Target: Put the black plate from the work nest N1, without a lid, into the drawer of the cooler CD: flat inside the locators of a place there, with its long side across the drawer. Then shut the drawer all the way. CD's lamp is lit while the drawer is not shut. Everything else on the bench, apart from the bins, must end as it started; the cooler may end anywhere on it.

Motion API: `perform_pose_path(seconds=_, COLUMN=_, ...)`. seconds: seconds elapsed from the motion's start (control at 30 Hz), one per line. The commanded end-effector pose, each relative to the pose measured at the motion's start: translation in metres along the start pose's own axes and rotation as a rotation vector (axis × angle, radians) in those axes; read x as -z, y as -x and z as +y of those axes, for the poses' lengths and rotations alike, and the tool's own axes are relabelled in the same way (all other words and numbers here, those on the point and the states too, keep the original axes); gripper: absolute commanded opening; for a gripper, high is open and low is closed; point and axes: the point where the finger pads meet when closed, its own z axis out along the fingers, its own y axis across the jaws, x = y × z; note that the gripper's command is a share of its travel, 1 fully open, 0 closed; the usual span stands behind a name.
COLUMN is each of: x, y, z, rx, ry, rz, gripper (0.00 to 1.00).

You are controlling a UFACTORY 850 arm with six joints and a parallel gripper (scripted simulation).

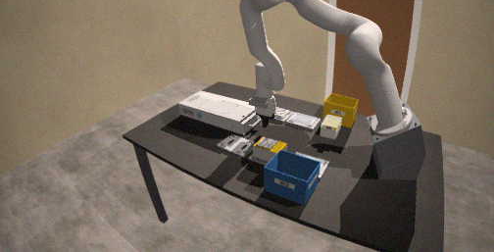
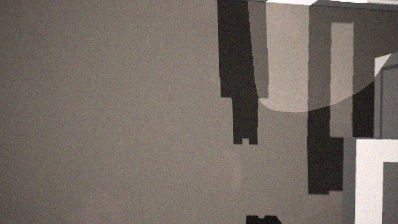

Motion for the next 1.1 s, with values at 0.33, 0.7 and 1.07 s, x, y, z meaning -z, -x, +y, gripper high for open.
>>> perform_pose_path(seconds=0.33, x=0.0, y=0.0, z=-0.022, rx=0.001, ry=0.008, rz=-0.001, gripper=0.0)
perform_pose_path(seconds=0.7, x=0.0, y=0.0, z=-0.03, rx=0.001, ry=0.008, rz=-0.001, gripper=0.0)
perform_pose_path(seconds=1.07, x=0.002, y=0.0, z=-0.03, rx=0.001, ry=0.008, rz=-0.001, gripper=0.0)
